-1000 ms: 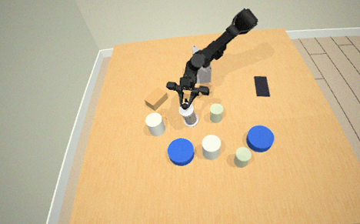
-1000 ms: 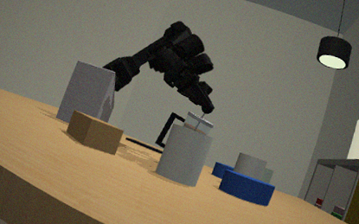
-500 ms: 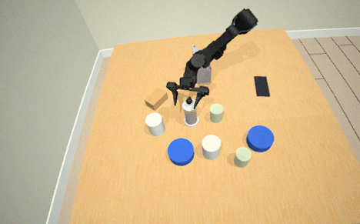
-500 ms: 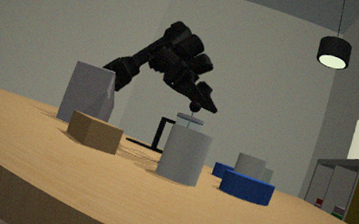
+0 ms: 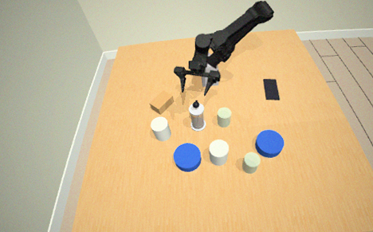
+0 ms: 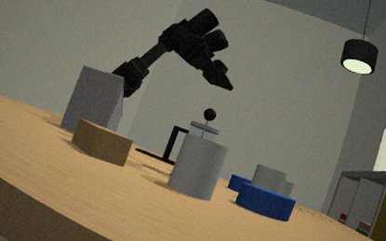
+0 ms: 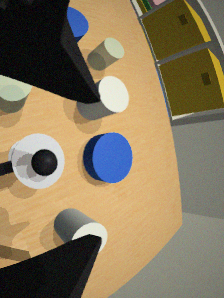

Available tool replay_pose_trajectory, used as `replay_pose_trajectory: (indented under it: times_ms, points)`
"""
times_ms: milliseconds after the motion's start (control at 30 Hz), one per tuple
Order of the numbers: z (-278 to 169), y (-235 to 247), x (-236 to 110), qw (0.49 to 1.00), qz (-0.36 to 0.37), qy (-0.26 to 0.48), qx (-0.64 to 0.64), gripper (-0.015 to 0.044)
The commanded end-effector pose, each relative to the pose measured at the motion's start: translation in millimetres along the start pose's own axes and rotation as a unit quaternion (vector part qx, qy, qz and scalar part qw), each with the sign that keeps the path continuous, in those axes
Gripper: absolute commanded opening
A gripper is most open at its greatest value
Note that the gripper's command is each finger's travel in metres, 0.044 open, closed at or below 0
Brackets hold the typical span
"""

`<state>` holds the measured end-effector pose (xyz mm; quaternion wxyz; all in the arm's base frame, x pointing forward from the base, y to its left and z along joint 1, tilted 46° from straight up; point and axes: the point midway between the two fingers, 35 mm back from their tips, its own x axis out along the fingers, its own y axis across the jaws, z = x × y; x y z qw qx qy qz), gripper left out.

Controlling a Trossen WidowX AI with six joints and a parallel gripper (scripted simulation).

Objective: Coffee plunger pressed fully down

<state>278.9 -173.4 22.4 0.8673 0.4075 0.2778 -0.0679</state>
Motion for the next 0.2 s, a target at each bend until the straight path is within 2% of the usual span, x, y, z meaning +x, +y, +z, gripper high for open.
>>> replay_pose_trajectory:
  times_ms: [0,167]
  points:
    - [-1.3,1.9,-4.1,1.0,0.003,0.007,0.001,0.044]
    - [-1.3,1.9,-4.1,1.0,0.003,0.007,0.001,0.044]
